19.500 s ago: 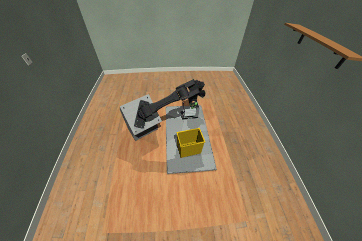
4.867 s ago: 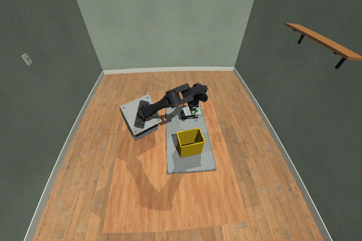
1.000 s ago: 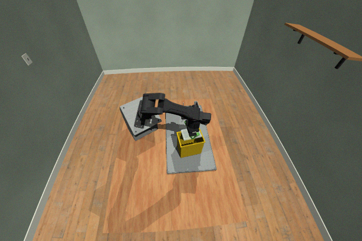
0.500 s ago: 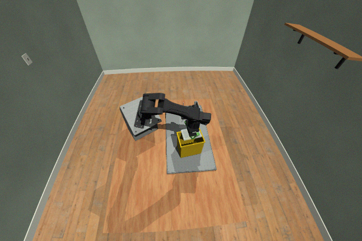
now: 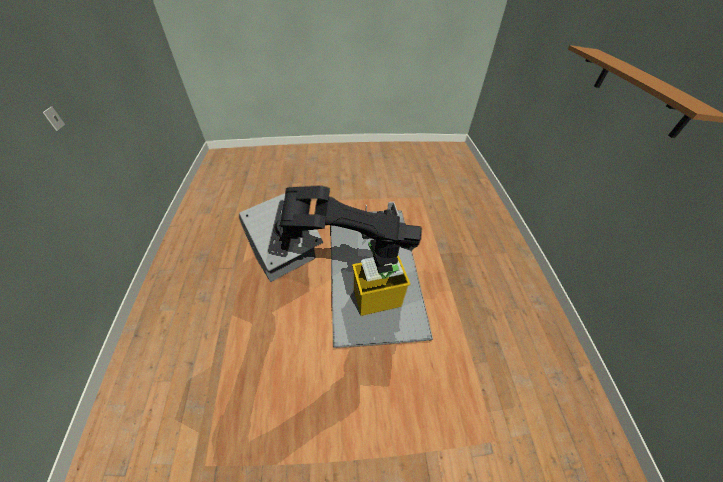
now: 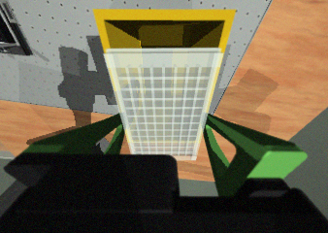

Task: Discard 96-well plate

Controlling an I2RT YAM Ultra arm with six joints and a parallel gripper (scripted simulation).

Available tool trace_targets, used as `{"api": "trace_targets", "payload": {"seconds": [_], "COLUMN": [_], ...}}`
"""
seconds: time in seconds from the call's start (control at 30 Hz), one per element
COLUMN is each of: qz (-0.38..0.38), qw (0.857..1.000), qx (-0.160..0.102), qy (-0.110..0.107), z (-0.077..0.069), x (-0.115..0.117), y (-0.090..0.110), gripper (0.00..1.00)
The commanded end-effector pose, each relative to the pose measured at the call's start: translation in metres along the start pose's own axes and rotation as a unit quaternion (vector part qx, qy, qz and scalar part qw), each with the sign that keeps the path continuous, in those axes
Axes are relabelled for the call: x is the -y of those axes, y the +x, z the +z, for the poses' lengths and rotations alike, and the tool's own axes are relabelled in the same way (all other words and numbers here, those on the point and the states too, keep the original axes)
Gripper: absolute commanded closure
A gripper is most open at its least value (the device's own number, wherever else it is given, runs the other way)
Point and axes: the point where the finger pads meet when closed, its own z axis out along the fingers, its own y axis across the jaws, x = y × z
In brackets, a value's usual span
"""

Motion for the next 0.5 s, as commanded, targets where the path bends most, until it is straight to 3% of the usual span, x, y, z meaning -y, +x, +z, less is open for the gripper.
{"api": "trace_targets", "payload": {"seconds": [0.0, 0.47], "qz": [0.005, 0.007], "qw": [1.0, 1.0], "qx": [0.024, 0.026], "qy": [0.001, 0.002], "z": [-0.0116, -0.0128], "x": [0.004, 0.005], "y": [-0.0128, -0.013], "gripper": [1.0, 1.0]}}
